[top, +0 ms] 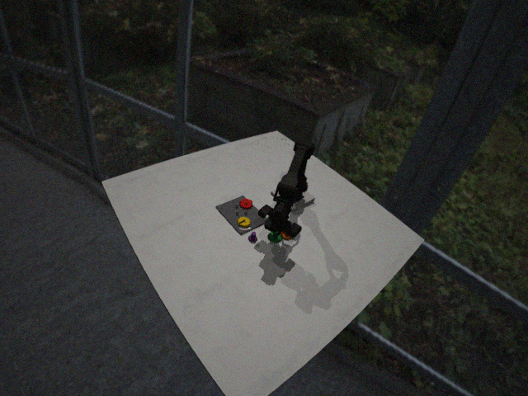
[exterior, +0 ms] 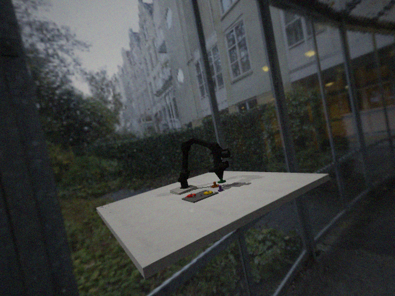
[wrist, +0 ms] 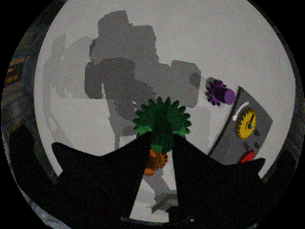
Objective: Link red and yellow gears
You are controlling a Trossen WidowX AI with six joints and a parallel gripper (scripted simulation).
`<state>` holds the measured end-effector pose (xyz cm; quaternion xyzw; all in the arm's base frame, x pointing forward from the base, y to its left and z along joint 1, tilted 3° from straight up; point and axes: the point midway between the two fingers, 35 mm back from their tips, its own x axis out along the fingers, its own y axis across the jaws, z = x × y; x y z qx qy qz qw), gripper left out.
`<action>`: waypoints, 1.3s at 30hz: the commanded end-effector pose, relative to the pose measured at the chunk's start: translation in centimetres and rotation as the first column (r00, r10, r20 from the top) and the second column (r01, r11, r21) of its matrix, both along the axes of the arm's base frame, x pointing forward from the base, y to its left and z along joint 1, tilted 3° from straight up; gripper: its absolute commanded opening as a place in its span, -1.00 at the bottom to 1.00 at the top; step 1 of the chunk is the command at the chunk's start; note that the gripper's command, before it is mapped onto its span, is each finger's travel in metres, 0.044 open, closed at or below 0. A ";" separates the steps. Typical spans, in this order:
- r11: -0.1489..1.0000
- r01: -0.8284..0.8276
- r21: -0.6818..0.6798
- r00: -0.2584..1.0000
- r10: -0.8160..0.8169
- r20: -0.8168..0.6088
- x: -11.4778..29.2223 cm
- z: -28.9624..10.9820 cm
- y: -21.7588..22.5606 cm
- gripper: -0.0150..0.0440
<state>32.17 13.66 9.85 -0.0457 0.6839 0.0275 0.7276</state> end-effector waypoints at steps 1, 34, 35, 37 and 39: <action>1.000 0.002 0.002 1.000 -0.002 0.008 0.2 1.1 0.1 -0.49; 1.000 0.002 0.002 1.000 -0.002 0.008 -0.1 7.8 -0.2 -0.49; 1.000 0.002 0.002 1.000 -0.002 0.008 -0.2 8.0 -0.2 -0.49; 1.000 0.002 0.002 1.000 -0.002 0.008 -0.3 8.4 -0.2 -0.49; 1.000 0.002 0.002 1.000 -0.002 0.007 -0.3 8.8 -0.3 -0.49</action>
